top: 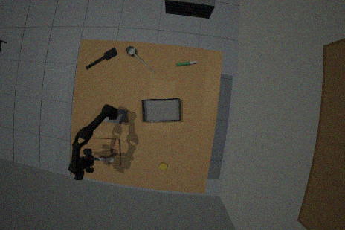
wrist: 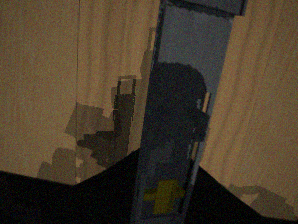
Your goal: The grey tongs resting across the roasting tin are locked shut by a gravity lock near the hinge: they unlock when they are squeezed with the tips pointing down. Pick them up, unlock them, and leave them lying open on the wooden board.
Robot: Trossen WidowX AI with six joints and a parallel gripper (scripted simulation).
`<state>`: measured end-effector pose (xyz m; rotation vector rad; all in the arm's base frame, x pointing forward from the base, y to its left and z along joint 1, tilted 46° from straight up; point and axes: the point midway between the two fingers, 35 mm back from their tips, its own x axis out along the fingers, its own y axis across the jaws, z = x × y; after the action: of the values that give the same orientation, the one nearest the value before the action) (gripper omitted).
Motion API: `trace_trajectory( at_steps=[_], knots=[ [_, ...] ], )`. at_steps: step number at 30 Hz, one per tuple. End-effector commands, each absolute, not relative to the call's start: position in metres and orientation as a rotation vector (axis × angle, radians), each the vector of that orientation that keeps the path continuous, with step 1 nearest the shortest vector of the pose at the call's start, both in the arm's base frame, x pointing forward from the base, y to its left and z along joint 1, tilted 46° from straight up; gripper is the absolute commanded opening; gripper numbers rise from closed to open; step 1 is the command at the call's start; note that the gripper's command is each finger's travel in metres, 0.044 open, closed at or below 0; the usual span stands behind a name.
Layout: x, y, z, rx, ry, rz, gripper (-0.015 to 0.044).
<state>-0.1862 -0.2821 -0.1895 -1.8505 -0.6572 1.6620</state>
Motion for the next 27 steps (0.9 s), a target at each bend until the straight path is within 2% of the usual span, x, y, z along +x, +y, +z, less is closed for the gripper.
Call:
trace_trajectory(
  at_steps=[1,27],
  knots=[
    [-0.185,-0.279,-0.195,-1.859,-0.655,1.657,-0.015],
    [-0.182,-0.251,-0.228,-1.859,-0.655,1.658,-0.015]
  ],
)
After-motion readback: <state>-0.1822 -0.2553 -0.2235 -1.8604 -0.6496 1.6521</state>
